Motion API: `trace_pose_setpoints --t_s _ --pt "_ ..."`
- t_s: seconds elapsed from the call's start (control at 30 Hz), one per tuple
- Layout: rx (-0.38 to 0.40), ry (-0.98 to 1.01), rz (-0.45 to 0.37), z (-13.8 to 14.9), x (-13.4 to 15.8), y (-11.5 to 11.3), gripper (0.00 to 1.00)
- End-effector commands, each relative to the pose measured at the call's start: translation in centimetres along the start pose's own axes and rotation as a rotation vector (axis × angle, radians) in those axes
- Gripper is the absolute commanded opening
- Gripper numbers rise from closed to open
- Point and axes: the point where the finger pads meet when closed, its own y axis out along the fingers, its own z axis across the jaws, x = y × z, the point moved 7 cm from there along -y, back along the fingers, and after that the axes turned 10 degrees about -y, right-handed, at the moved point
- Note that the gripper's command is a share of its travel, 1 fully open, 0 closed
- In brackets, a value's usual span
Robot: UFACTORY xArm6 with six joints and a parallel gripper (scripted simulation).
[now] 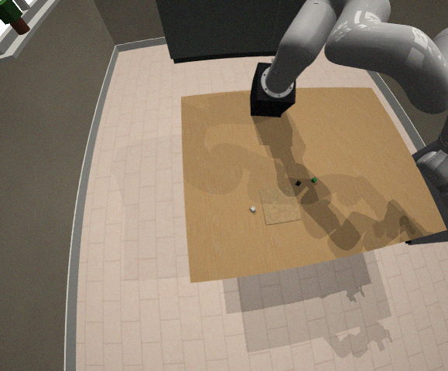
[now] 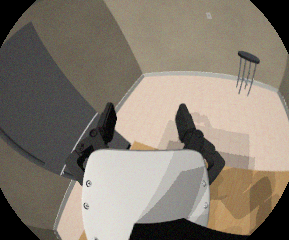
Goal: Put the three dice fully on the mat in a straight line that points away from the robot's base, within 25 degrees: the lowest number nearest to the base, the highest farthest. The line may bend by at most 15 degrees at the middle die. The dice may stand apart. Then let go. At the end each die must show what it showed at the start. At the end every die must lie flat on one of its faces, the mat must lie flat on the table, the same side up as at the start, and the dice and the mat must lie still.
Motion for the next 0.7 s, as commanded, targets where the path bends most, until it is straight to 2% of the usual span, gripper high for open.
trace_pose_setpoints --t_s 0.0,0.03,0.07,0.1,0.13,0.17,0.2,0.23,0.27,0.37,0.43,0.5,0.53,0.57,0.6,0.67 --pt "0.138 -0.080 -0.033 4.6 -1.0 1.0 1.00" --pt "0.138 -0.080 -0.033 4.6 -1.0 1.0 1.00" --pt "0.185 -0.108 -0.051 6.3 -1.2 1.2 1.00" --pt "0.185 -0.108 -0.051 6.3 -1.2 1.2 1.00" --pt "0.233 -0.137 -0.071 8.0 -1.4 1.3 1.00" --pt "0.233 -0.137 -0.071 8.0 -1.4 1.3 1.00" --pt "0.284 -0.167 -0.095 9.8 -1.7 1.4 1.00" --pt "0.284 -0.167 -0.095 9.8 -1.7 1.4 1.00" --pt "0.337 -0.199 -0.122 11.7 -1.9 1.5 1.00" --pt "0.337 -0.199 -0.122 11.7 -1.9 1.5 1.00" --pt "0.439 -0.260 -0.183 15.5 -2.4 1.3 1.00" --pt "0.447 -0.264 -0.188 15.8 -2.4 1.3 1.00" --pt "0.498 -0.294 -0.224 17.7 -2.7 1.1 1.00" --pt "0.504 -0.297 -0.228 17.9 -2.7 1.0 1.00" --pt "0.544 -0.320 -0.259 19.5 -3.0 0.8 1.00" --pt "0.561 -0.330 -0.272 20.1 -3.0 0.7 1.00"
